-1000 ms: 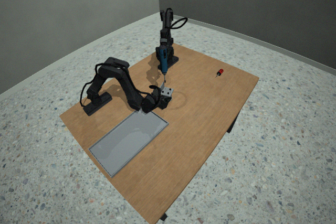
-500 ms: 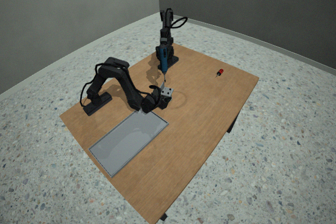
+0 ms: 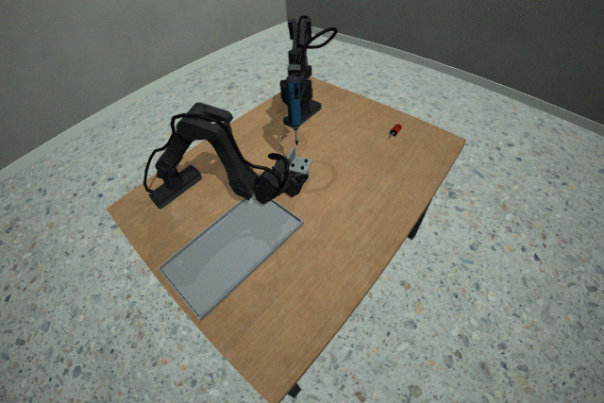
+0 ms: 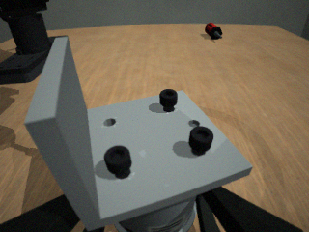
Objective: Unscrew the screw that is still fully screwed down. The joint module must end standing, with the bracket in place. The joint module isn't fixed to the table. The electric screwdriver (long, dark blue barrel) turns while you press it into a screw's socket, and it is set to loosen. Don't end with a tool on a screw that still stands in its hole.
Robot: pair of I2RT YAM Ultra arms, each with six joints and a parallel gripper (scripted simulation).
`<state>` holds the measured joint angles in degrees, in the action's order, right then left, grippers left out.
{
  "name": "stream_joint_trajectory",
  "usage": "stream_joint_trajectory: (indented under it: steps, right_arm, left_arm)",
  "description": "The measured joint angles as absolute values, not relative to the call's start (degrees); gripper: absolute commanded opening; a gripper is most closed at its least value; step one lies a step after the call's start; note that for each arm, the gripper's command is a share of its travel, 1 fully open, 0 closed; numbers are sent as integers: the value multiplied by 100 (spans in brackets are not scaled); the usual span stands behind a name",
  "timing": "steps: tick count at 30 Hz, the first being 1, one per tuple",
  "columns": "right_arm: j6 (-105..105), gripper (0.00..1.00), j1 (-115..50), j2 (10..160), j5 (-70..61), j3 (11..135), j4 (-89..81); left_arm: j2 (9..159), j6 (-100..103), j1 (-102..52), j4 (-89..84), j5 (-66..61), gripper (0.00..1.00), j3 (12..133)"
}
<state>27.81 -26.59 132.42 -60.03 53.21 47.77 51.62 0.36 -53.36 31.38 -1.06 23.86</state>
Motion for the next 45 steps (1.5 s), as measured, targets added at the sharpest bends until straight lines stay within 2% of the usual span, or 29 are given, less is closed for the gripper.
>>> stream_joint_trajectory:
  steps: [45]
  right_arm:
    - [2781,59,-2659,13242,-6003,5321,4777]
  left_arm:
    - [3605,36,-5297,1977,-141,42,2084]
